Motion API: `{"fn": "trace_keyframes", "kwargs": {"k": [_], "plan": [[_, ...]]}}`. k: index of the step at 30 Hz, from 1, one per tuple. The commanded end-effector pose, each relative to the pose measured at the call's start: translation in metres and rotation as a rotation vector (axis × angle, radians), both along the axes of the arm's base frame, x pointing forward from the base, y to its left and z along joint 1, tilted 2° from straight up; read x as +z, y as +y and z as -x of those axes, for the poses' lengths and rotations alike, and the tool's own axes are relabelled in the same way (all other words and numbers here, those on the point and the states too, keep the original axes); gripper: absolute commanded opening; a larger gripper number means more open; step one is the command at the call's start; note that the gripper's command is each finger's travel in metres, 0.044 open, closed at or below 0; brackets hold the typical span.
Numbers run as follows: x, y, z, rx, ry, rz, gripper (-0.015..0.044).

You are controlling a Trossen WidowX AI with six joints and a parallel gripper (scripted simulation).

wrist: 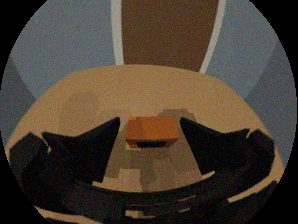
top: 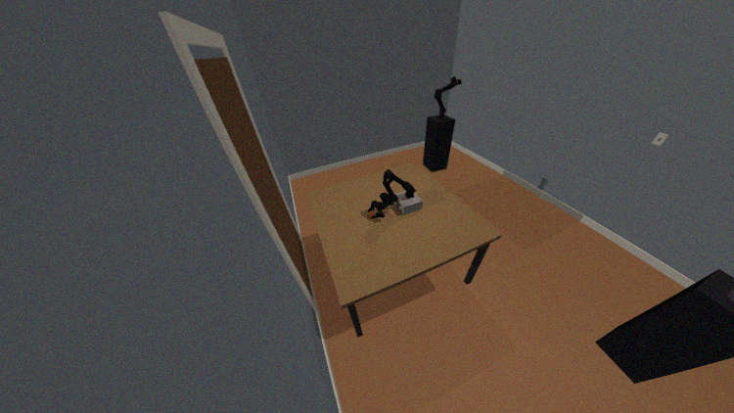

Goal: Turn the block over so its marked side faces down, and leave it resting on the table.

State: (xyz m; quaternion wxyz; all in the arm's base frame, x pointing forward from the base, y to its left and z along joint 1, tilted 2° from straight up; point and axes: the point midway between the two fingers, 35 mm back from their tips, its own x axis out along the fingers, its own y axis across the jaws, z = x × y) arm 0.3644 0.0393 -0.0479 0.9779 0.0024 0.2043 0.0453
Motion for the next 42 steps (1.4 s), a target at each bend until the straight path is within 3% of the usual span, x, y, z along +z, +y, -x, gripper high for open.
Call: {"fn": "trace_keyframes", "kwargs": {"k": [1,28,36,42], "plan": [[0.000,0.000,0.000,-0.005,0.001,-0.004,0.0440],[0.000,0.000,0.000,-0.005,0.007,-0.004,0.0440],[0.011,0.000,-0.016,0.001,0.247,0.021,0.0440],[0.045,-0.001,-0.003,0.006,0.448,0.037,0.0440]]}}
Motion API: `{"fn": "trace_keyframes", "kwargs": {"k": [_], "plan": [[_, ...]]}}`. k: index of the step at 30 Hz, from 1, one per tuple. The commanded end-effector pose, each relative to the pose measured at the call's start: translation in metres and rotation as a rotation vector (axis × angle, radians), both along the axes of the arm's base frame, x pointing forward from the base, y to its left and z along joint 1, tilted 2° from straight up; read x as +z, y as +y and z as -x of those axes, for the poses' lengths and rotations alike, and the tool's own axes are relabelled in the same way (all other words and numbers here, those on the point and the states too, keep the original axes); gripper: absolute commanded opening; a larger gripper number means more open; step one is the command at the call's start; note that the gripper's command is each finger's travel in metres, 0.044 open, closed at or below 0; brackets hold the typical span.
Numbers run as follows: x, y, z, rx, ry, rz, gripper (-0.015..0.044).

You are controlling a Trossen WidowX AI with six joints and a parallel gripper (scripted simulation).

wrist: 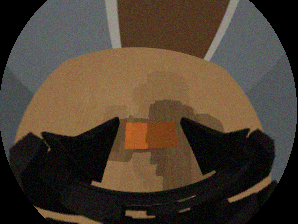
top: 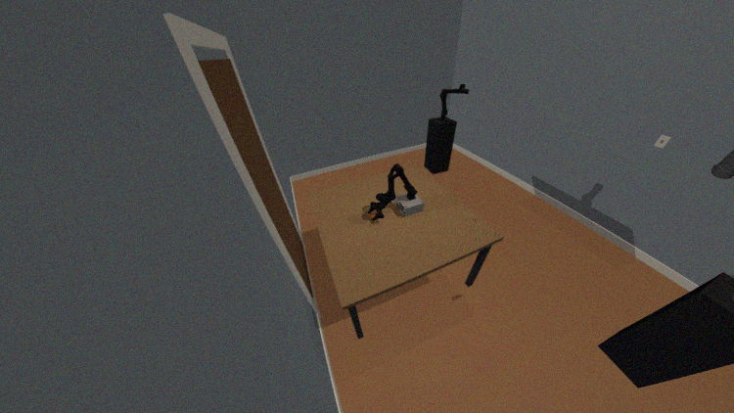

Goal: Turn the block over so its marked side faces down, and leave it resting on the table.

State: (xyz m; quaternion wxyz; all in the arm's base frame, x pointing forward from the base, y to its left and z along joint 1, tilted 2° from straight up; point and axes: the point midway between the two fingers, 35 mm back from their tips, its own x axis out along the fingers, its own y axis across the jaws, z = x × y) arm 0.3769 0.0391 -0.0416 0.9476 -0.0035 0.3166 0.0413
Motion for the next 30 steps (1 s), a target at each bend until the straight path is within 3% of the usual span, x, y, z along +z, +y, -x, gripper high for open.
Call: {"fn": "trace_keyframes", "kwargs": {"k": [1,7,21,30], "plan": [[0.048,-0.002,0.012,0.008,0.234,0.013,0.0440],[0.064,-0.003,0.031,0.010,0.332,0.020,0.0440],[0.064,-0.003,0.030,0.010,0.337,0.020,0.0440],[0.073,-0.001,0.003,0.016,0.616,0.046,0.0440]]}}
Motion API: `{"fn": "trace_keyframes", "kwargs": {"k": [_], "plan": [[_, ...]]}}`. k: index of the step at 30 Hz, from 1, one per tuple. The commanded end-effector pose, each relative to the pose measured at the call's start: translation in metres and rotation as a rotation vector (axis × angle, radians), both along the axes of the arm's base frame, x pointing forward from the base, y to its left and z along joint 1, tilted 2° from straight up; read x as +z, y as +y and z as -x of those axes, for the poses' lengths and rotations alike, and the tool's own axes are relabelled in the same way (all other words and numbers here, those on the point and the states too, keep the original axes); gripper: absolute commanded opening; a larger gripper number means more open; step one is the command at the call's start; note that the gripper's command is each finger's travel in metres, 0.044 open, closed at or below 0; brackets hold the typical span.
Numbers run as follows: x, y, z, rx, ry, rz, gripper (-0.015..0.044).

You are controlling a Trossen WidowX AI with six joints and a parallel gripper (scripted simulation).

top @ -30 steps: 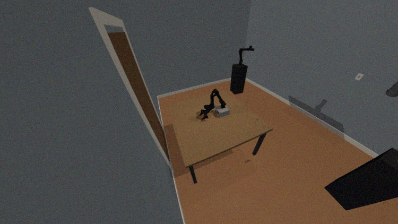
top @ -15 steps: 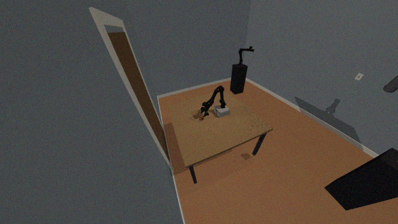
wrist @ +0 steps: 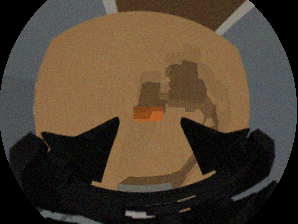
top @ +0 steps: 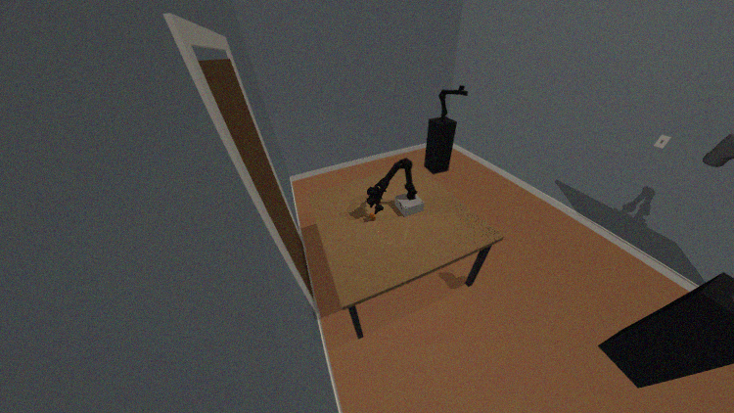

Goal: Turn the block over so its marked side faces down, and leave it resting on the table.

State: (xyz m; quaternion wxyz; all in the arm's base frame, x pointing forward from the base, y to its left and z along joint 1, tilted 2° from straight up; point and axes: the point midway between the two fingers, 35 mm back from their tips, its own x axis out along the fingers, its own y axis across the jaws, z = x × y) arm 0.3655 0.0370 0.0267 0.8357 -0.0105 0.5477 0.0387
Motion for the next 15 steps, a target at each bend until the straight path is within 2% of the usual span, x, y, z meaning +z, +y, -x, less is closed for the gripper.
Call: {"fn": "trace_keyframes", "kwargs": {"k": [1,8,15], "plan": [[0.007,0.001,-0.011,0.010,0.136,0.011,0.0440],[0.023,0.001,-0.019,0.016,0.367,0.028,0.0440],[0.025,0.001,-0.019,0.017,0.390,0.029,0.0440]]}}
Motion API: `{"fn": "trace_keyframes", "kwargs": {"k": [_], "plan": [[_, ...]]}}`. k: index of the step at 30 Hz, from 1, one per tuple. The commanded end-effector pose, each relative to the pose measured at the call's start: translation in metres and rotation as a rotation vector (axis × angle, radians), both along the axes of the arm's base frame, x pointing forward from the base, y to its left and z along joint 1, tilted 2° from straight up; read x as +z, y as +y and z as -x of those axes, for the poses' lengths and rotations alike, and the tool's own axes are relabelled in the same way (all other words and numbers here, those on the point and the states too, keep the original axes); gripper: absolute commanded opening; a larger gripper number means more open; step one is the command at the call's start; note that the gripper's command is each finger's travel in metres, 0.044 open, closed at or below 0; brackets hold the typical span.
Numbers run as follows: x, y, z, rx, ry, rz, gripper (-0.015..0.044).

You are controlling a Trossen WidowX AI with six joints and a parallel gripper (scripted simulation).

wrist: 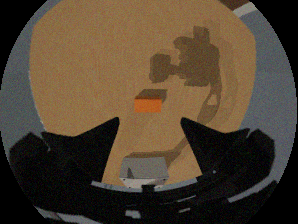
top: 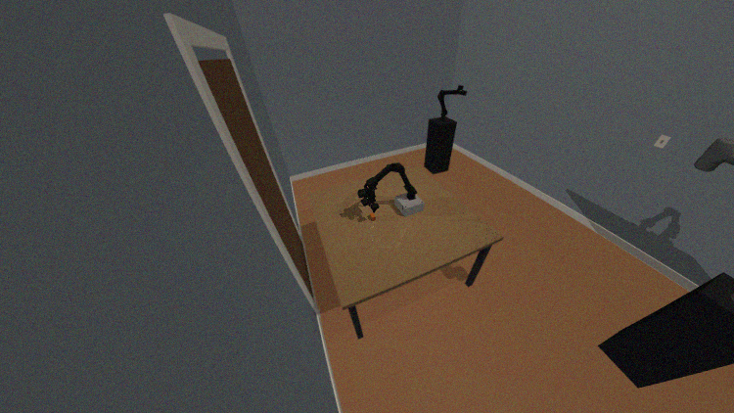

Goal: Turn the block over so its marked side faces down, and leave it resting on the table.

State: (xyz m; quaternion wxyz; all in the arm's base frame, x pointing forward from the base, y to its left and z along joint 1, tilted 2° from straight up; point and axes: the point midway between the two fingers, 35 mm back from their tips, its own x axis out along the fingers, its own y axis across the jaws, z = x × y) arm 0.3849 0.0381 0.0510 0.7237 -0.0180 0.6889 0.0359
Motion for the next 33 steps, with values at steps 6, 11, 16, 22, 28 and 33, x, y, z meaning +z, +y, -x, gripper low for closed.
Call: {"fn": "trace_keyframes", "kwargs": {"k": [6,11,16,22,28,33], "plan": [[-0.035,0.001,0.000,0.007,0.030,-0.001,0.0440],[-0.037,0.001,0.000,0.007,0.030,-0.001,0.0440],[-0.050,0.002,0.000,0.007,0.030,-0.001,0.0440],[-0.054,0.002,0.000,0.007,0.030,-0.001,0.0440],[-0.064,0.002,-0.001,0.007,0.030,-0.001,0.0440],[-0.072,0.002,-0.001,0.007,0.030,-0.001,0.0440]]}}
